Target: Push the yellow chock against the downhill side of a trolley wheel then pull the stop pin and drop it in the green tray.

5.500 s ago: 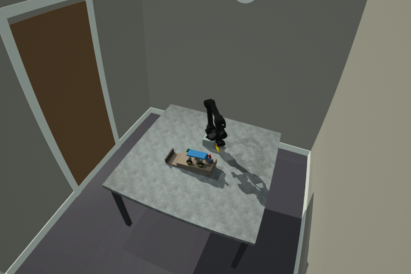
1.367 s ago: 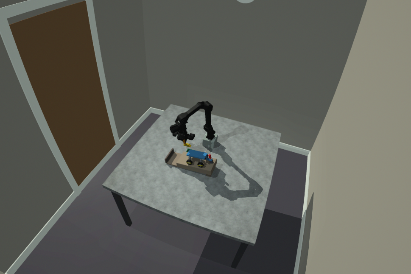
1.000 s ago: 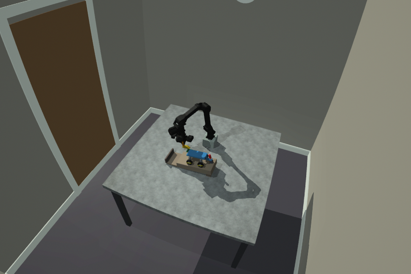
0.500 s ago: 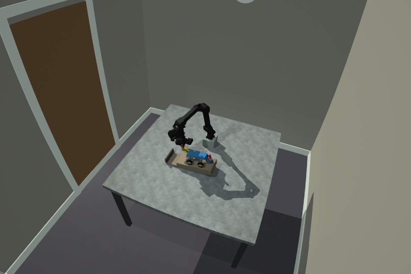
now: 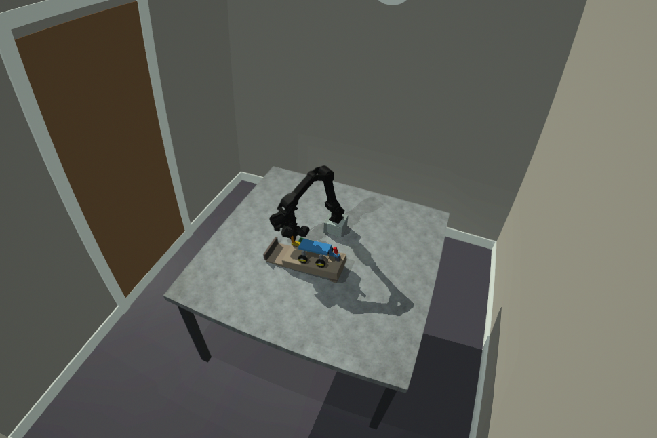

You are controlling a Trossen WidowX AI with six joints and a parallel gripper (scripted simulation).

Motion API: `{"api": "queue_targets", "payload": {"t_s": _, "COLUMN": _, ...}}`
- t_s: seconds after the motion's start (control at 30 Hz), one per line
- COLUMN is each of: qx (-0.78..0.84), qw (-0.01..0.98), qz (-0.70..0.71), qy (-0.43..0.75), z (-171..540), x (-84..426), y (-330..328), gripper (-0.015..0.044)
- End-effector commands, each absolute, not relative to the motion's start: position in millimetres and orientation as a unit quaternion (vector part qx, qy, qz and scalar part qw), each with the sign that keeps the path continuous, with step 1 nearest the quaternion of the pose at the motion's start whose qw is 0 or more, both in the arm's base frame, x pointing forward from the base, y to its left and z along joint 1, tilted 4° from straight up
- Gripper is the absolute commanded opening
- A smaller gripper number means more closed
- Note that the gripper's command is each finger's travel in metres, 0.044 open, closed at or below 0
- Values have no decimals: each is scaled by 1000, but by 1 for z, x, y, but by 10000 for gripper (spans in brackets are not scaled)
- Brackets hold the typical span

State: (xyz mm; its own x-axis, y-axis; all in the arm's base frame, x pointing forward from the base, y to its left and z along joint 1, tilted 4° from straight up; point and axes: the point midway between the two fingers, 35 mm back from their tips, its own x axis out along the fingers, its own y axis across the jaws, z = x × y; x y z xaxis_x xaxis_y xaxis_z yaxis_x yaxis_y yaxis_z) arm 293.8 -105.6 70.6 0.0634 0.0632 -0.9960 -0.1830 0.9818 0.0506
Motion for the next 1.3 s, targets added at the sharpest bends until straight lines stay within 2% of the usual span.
{"api": "queue_targets", "payload": {"t_s": 0.0, "qx": -40, "qw": 728, "qz": 86, "qy": 679, "z": 66, "x": 293, "y": -103, "gripper": 0}}
{"api": "queue_targets", "payload": {"t_s": 1.27, "qx": -43, "qw": 729, "qz": 85, "qy": 678, "z": 74, "x": 293, "y": -76, "gripper": 0}}
